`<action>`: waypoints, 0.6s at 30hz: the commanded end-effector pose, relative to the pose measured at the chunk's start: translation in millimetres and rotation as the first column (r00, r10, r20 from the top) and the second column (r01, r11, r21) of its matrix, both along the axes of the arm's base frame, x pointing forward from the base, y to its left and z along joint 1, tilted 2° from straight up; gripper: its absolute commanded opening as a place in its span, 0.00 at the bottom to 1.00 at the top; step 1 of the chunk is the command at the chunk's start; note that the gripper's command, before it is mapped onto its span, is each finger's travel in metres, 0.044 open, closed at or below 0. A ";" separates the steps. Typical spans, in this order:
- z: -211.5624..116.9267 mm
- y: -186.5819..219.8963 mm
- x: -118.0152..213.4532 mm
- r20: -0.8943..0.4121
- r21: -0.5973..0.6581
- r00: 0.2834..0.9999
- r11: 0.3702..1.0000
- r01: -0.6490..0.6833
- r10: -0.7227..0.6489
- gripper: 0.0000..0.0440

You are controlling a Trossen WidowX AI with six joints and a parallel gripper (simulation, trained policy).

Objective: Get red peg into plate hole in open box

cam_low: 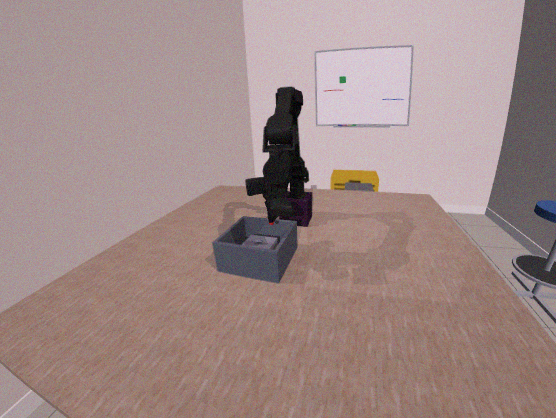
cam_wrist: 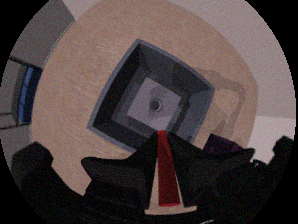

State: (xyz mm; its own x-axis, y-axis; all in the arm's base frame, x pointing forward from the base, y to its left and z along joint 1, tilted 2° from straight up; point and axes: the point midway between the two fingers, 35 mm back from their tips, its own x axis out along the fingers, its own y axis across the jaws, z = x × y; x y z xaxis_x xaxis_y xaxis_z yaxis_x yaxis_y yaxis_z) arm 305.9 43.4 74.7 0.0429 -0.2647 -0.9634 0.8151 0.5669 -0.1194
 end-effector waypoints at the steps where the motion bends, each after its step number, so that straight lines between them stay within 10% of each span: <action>1: -3.2 -12.1 10.5 0.004 0.009 1.000 1.000 -0.005 0.005 0.00; 14: -37.8 -40.5 26.3 -0.033 0.080 0.997 0.994 -0.073 0.076 0.00; 18: -52.1 -42.0 25.8 -0.057 0.108 0.993 0.989 -0.100 0.107 0.14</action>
